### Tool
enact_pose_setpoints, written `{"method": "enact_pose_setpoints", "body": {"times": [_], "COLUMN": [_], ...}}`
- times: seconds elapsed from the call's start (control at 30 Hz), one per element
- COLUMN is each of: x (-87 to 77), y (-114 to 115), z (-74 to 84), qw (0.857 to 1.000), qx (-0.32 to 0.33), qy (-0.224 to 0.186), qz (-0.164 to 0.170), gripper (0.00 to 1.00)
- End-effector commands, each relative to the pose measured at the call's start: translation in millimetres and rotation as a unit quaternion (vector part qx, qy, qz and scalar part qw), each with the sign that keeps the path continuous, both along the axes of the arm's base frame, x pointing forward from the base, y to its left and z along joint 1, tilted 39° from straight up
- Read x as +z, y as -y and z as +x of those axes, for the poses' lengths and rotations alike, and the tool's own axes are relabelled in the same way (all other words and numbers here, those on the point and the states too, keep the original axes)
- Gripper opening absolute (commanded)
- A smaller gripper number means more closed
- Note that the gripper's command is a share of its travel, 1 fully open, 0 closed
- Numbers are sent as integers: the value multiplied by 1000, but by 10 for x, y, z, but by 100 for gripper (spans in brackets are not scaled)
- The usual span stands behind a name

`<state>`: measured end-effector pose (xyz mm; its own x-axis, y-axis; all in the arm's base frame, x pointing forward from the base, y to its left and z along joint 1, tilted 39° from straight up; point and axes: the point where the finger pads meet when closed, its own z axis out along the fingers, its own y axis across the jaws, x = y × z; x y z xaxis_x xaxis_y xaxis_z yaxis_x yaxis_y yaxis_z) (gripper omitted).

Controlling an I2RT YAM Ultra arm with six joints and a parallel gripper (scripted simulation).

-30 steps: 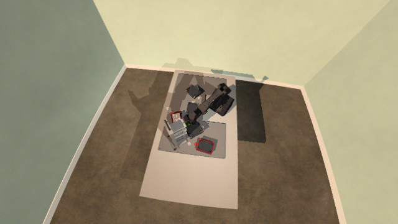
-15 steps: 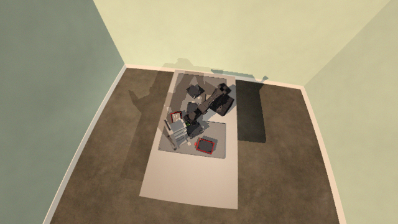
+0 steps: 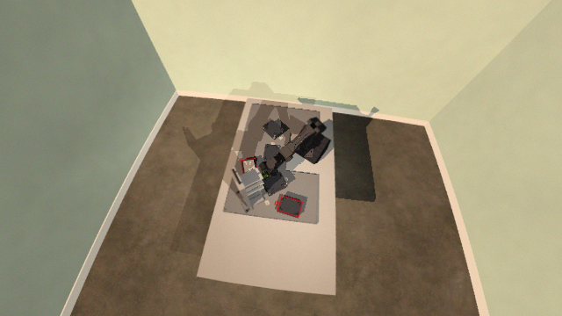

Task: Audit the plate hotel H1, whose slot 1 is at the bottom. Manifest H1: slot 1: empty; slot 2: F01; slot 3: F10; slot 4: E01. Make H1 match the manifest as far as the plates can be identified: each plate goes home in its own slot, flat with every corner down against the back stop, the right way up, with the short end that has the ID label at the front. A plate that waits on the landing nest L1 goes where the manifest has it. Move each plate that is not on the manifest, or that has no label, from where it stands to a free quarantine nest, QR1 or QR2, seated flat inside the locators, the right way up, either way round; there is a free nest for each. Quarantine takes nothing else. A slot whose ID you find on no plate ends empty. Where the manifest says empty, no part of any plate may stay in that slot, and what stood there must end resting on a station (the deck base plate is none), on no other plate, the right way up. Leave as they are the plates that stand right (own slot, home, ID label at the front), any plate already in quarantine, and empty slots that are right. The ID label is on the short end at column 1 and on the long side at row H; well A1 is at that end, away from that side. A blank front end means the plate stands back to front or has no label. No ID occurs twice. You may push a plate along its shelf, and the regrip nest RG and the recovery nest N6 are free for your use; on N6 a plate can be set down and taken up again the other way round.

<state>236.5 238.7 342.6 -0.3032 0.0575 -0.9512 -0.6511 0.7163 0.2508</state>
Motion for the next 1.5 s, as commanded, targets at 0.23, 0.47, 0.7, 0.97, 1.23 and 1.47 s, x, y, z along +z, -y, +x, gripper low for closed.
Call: {"method": "enact_pose_setpoints", "body": {"times": [0.23, 0.47, 0.7, 0.97, 1.23, 1.47], "x": [114, -18, -86, -144, -221, -269], "y": [67, 127, 176, 220, 279, 315], "z": [-89, -172, -253, -322, -412, -468], "qw": [1000, 1000, 1000, 1000, 1000, 1000], "qx": [-1, -2, -2, -2, -2, -2], "qy": [21, 10, 10, 9, 9, 9], "qz": [19, 11, 11, 11, 11, 11], "gripper": [0, 0, 0, 0, 0, 0]}}
